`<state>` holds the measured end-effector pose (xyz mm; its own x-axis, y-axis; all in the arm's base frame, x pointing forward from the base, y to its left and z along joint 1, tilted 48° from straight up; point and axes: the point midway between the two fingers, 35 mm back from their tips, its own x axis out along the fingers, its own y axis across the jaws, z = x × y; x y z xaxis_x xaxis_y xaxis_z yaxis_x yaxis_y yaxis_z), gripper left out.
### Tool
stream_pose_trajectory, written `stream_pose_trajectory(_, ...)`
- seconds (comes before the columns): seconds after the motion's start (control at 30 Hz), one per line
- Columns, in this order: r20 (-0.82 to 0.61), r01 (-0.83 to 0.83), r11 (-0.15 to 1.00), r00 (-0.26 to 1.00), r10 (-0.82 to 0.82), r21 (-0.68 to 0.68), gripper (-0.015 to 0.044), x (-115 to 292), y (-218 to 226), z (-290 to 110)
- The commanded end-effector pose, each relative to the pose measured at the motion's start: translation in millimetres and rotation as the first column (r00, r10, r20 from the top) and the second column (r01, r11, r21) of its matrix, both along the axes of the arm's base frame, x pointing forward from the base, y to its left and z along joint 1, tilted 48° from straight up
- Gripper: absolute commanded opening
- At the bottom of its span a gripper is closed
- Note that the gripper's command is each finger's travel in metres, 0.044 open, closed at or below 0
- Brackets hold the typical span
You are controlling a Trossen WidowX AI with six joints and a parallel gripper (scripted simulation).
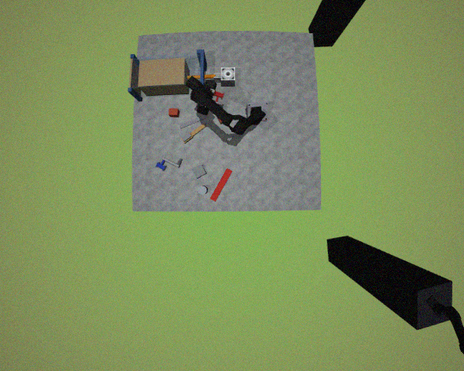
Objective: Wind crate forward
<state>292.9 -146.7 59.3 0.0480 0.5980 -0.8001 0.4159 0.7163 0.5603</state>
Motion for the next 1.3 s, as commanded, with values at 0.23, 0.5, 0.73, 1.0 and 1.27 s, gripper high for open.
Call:
stream_pose_trajectory(0.23, -0.044, -0.015, 1.000, 0.999, 0.014, -0.002, 0.0000, -47, -43, -49)
stream_pose_trajectory(0.5, -0.072, 0.009, 0.999, 0.997, -0.007, 0.032, 0.0000, -83, -65, -80)
stream_pose_trajectory(0.73, -0.094, 0.044, 0.996, 0.995, -0.036, 0.080, 0.0000, -120, -79, -110)
stream_pose_trajectory(1.0, -0.110, 0.086, 0.985, 0.992, -0.070, 0.149, 0.0000, -165, -85, -140)
stream_pose_trajectory(1.27, -0.120, 0.094, 0.985, 0.990, -0.077, 0.143, 0.0000, -169, -85, -143)
